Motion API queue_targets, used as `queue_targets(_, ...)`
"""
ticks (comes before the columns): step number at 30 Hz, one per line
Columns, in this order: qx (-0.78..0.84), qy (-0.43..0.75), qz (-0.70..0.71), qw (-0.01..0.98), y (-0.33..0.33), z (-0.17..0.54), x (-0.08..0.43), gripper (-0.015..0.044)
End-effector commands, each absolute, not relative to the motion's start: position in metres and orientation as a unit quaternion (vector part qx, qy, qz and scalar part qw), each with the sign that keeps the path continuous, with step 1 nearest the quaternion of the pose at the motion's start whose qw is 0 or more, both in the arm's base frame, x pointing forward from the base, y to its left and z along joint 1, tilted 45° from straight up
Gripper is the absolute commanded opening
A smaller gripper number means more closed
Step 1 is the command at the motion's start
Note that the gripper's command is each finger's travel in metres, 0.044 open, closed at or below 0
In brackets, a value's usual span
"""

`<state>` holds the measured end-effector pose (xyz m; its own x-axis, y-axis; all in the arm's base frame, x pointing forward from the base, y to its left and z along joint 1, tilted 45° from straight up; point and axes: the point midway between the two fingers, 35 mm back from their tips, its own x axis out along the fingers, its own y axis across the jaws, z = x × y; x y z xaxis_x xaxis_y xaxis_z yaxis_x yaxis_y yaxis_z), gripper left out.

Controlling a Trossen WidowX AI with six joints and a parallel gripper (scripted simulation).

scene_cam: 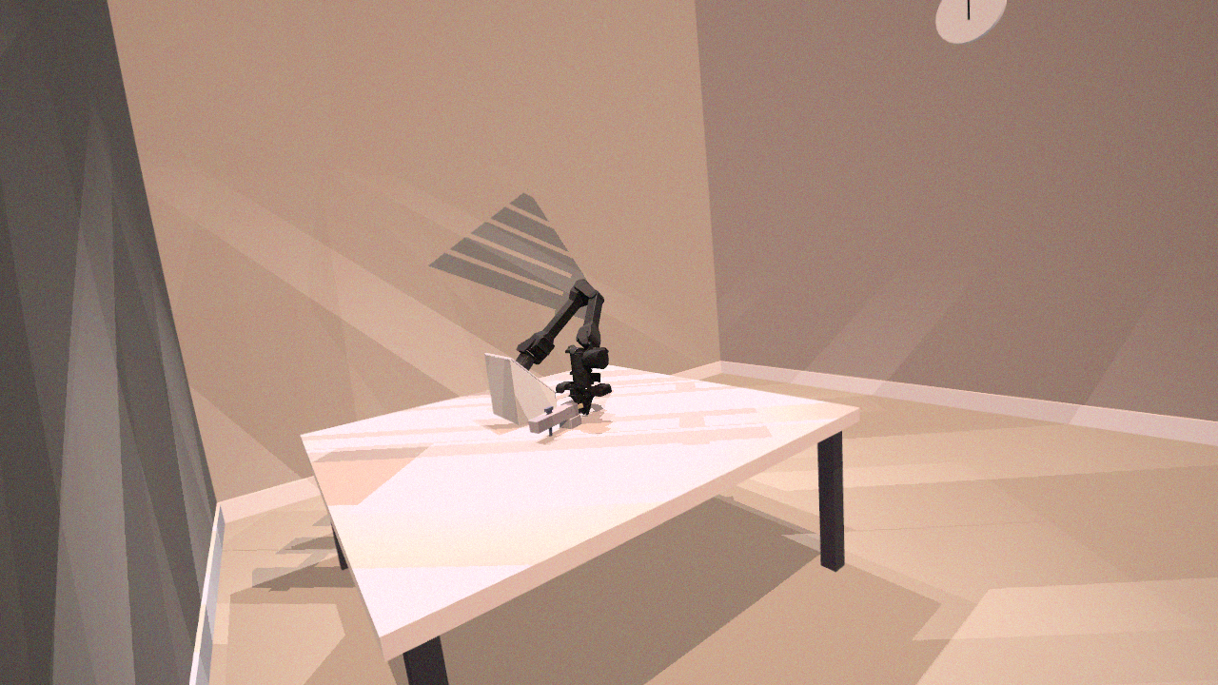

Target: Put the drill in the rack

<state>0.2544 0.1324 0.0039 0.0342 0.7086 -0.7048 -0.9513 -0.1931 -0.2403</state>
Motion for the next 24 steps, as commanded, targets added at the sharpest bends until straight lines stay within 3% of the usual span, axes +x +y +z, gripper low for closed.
queue_targets(1,-0.374,0.163,0.675,0.614,0.1322,0.004,0.2545,0.0013)
queue_targets(24,-0.375,0.163,0.676,0.613,0.1362,0.0121,0.2502,0.0)
